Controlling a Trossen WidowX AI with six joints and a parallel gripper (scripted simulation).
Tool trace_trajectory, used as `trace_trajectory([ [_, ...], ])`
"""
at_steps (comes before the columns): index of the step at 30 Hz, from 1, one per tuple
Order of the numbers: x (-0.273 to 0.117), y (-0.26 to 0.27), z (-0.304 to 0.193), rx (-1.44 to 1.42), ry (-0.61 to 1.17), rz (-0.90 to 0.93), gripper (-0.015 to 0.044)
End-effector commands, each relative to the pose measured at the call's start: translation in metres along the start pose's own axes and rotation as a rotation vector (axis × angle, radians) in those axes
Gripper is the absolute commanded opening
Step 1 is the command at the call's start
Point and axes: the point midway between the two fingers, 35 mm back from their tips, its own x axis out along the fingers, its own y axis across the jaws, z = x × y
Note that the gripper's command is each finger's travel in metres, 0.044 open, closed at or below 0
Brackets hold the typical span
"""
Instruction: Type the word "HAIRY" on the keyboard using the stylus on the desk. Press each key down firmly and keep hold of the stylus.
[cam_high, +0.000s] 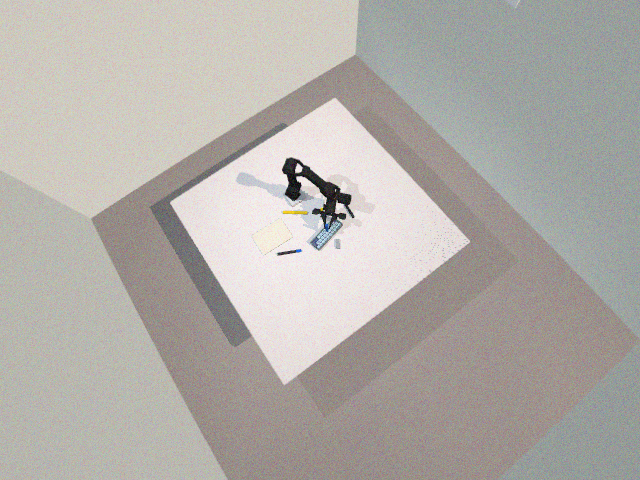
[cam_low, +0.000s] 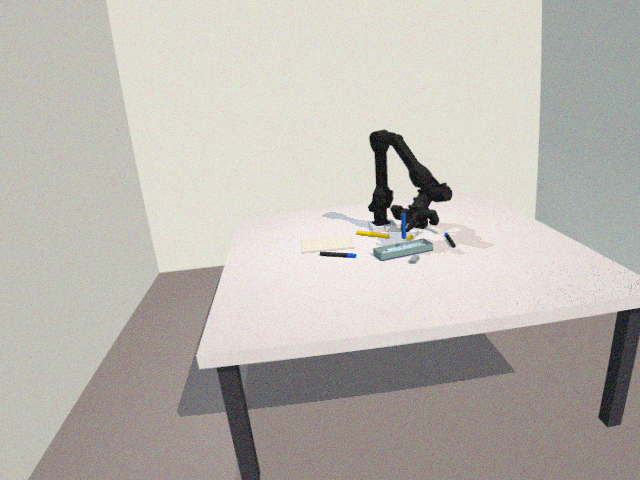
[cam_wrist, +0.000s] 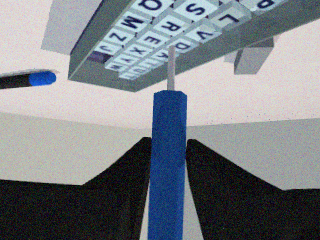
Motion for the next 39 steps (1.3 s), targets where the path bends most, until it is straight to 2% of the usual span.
trace_trajectory([
  [1,0.002,0.001,0.002,-0.005,0.005,0.003,0.0081],
  [39,0.008,0.001,0.012,-0.005,0.005,0.003,0.0081],
])
